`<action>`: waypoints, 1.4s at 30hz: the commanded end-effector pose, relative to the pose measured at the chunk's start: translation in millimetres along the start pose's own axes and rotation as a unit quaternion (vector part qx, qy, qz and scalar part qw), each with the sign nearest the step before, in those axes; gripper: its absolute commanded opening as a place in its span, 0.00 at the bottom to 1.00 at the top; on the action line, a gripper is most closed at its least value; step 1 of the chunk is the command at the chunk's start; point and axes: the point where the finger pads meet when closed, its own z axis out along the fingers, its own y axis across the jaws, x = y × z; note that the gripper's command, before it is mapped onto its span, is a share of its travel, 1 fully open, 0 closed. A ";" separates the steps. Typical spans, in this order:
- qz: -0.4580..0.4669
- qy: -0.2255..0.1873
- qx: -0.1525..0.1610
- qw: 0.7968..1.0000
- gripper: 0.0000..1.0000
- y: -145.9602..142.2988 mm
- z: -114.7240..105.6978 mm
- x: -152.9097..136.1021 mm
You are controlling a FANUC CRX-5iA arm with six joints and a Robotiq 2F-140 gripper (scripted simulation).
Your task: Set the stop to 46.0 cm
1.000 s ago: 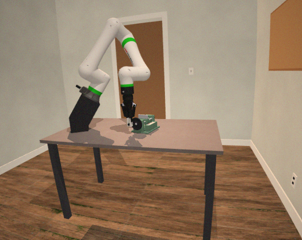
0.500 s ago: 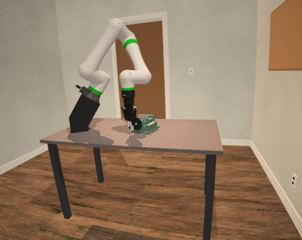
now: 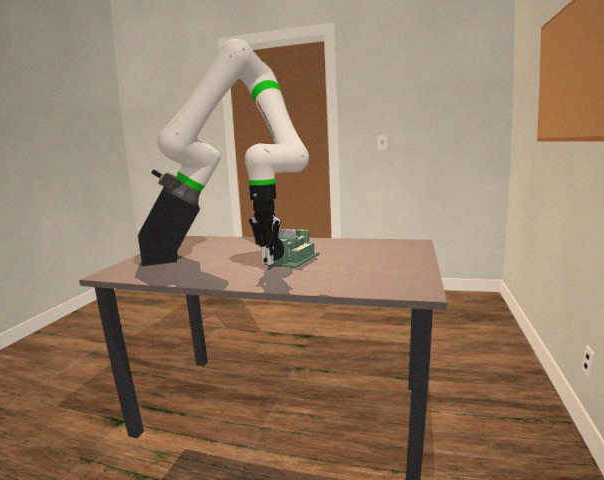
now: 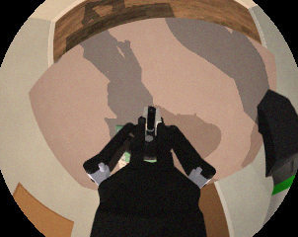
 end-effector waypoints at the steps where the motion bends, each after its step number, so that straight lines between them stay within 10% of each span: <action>1: 0.000 0.000 0.000 1.000 0.04 -7.2 -0.2 0.1; 18: 0.000 0.000 0.000 1.000 0.04 -38.5 -33.6 0.1; 42: 0.000 0.000 0.000 1.000 0.04 -10.5 -69.9 0.1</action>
